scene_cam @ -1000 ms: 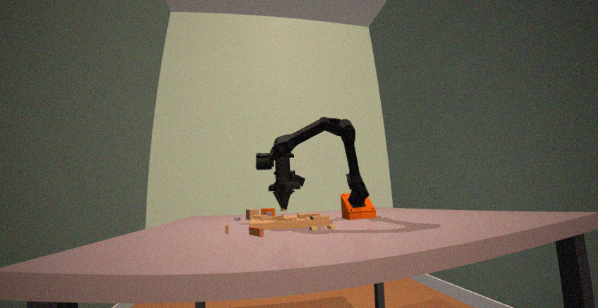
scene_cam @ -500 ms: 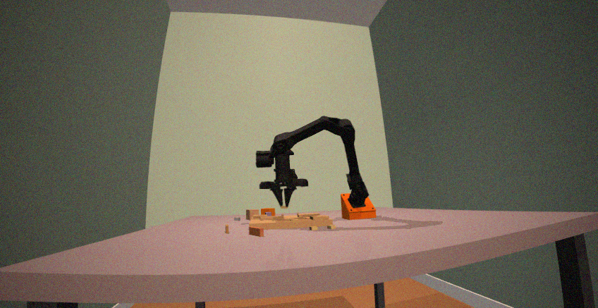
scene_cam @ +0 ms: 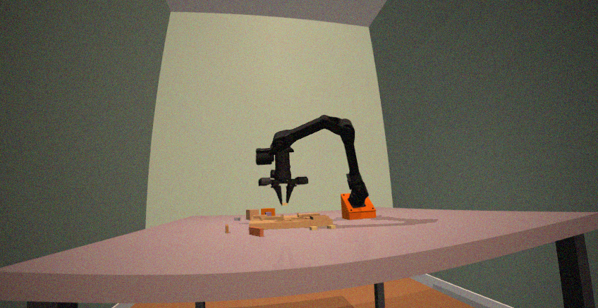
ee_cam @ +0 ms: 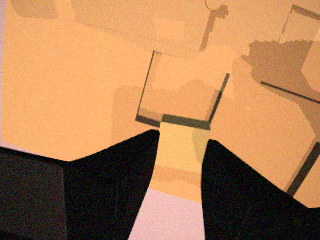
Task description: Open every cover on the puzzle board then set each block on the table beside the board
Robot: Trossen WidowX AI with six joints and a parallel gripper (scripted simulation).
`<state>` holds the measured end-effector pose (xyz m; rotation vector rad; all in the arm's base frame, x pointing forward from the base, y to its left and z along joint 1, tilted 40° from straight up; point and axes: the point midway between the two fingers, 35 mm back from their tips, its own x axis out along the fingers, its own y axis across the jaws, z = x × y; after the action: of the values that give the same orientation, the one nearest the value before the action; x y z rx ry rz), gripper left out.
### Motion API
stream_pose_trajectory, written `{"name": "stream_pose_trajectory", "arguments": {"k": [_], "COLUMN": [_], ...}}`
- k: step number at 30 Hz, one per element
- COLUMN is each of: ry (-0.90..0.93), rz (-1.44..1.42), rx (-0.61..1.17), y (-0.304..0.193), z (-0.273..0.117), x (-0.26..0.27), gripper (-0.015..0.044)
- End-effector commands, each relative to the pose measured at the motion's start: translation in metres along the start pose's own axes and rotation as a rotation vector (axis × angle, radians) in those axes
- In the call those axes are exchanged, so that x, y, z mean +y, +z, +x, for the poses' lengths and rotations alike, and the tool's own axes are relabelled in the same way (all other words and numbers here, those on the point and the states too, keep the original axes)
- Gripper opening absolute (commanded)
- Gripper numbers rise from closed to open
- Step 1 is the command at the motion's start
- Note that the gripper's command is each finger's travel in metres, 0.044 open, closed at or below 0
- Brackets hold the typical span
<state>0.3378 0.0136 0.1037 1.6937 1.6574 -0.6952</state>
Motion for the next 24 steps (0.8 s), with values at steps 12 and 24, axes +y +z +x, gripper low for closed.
{"name": "stream_pose_trajectory", "arguments": {"k": [12,24], "ry": [0.002,0.000], "rz": [-1.335,-1.507], "rx": [-0.018,-0.018], "y": [0.0010,0.0009], "z": [-0.0259,-0.0273], "x": [0.0016,0.0014], "gripper": [0.0080,0.0080]}}
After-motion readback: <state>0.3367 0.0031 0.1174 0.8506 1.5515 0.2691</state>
